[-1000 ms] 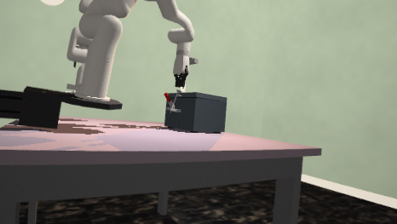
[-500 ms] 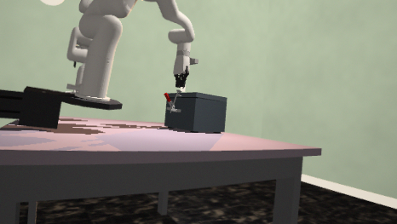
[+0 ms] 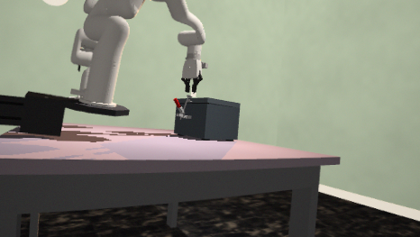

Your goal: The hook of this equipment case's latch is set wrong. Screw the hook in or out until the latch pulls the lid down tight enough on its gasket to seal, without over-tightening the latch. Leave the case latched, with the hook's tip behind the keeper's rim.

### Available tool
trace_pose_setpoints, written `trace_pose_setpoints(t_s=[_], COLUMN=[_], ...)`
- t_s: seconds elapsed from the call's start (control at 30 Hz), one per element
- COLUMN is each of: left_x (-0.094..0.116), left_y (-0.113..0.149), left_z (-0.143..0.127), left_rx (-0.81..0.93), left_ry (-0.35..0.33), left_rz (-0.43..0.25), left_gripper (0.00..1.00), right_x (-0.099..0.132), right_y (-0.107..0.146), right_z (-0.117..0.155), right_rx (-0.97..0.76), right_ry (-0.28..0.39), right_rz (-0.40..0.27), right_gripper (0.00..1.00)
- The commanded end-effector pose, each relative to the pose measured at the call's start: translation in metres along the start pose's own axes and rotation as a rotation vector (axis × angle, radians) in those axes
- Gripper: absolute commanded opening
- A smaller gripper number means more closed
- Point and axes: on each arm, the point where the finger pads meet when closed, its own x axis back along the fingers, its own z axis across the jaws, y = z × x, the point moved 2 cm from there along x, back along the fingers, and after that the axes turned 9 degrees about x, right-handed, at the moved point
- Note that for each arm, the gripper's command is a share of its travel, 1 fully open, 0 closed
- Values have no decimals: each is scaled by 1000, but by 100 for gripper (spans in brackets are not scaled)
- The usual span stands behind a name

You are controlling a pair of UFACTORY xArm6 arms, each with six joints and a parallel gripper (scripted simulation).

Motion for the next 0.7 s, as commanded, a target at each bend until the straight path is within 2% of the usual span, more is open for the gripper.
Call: trace_pose_setpoints(t_s=[0.0,0.33,0.4,0.43,0.67], left_x=[2,2,2,2,2], left_y=[-1,-1,-1,-1,-1], left_z=[0,0,0,0,0], left_rx=[0,0,0,0,0], left_ry=[1,1,1,1,1], left_rz=[4,4,4,4,4], left_gripper=[100,100,100,100,100], right_x=[2,2,2,2,2], right_y=[-1,0,0,0,0], right_z=[0,0,0,0,0], right_rx=[226,796,796,955,1291], right_ry=[-5,7,7,5,20], right_rz=[5,6,6,6,2], right_gripper=[41,41,41,41,41])
